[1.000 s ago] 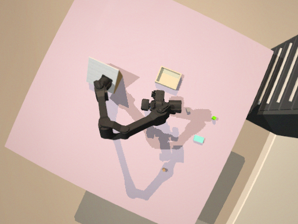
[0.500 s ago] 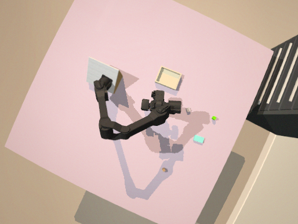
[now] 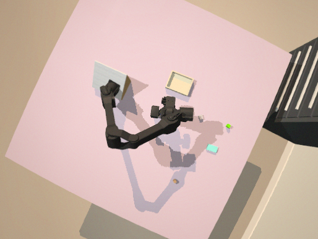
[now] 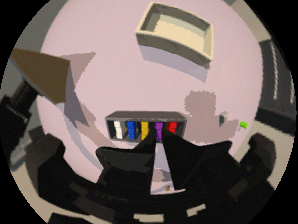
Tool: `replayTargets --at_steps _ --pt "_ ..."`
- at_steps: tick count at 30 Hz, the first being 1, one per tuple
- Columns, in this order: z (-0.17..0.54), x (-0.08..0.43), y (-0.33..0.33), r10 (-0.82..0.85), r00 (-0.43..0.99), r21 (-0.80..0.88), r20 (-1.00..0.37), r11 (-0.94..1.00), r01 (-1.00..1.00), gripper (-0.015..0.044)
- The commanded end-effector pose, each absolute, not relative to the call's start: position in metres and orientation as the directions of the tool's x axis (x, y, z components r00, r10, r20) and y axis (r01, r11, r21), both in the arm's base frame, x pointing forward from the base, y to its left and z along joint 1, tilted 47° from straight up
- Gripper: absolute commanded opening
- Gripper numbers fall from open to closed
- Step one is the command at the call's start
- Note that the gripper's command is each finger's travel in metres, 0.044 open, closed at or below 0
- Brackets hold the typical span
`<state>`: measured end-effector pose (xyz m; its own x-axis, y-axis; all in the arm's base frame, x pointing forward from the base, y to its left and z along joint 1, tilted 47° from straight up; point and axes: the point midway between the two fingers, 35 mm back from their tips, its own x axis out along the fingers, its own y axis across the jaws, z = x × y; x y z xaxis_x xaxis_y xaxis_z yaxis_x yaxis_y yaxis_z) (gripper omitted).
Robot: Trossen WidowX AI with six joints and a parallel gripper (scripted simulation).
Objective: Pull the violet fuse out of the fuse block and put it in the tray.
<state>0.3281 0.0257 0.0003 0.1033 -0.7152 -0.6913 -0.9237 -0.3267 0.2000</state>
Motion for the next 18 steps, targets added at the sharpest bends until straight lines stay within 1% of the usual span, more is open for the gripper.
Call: replayTargets --at_steps 1,18 --pt "0.0008 0.3281 0.0263 -0.715 0.103 0.2 -0.691 -0.327 -0.924 0.0" --pt "0.0064 0.3276 0.0324 -0.715 0.104 0.2 -0.691 -0.328 -0.923 0.0"
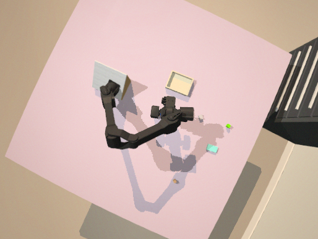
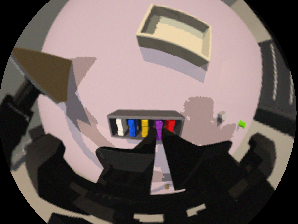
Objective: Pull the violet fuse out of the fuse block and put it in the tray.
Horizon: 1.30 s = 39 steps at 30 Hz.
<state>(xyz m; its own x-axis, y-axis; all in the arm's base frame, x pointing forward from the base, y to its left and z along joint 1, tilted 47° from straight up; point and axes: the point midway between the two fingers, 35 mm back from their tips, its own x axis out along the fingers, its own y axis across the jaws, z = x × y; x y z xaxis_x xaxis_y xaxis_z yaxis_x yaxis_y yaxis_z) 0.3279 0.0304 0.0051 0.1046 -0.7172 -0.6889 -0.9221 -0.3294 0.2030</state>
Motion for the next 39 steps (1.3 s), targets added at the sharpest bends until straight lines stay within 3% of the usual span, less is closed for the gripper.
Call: replayTargets --at_steps 1,39 --pt "0.007 0.328 0.033 -0.715 0.104 0.2 -0.691 -0.328 -0.923 0.0" --pt "0.02 0.326 0.046 -0.715 0.105 0.201 -0.691 -0.329 -0.923 0.0"
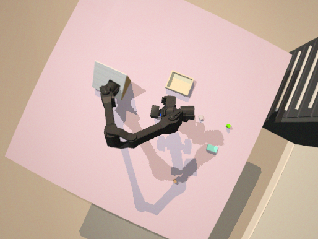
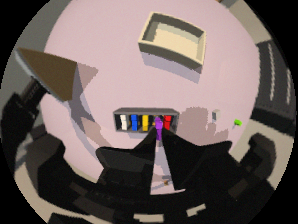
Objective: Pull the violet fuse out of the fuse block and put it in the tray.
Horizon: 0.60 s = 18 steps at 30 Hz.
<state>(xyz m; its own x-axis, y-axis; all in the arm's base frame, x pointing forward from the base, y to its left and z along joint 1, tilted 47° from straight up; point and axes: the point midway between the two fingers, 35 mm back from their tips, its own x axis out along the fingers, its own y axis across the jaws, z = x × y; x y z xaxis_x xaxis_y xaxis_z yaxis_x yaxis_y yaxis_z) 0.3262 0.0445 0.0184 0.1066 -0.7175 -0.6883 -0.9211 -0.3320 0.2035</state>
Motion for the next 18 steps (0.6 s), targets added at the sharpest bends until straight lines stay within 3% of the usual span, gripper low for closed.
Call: replayTargets --at_steps 1,18 --pt "0.0201 0.3257 0.0466 -0.716 0.105 0.201 -0.691 -0.329 -0.923 0.0" --pt "0.0259 0.3245 0.0523 -0.716 0.105 0.202 -0.69 -0.33 -0.922 0.0"
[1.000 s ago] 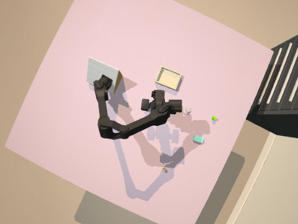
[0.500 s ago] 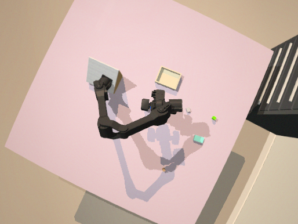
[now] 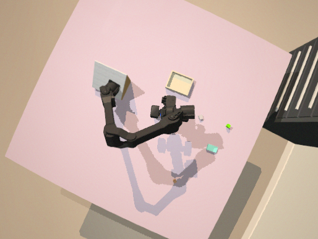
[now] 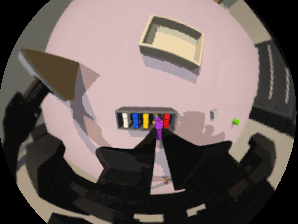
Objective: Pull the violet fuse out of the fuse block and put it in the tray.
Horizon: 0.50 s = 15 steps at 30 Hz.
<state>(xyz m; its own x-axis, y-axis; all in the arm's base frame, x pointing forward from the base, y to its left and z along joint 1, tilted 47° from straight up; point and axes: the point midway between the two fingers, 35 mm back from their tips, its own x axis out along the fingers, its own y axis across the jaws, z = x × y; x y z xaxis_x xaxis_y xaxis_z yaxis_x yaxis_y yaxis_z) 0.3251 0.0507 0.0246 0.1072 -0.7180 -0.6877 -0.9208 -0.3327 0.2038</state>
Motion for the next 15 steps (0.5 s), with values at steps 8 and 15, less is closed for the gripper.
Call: replayTargets --at_steps 8,15 --pt "0.032 0.324 0.059 -0.716 0.105 0.202 -0.69 -0.33 -0.922 0.0" --pt "0.04 0.322 0.067 -0.716 0.105 0.202 -0.69 -0.33 -0.922 0.0"
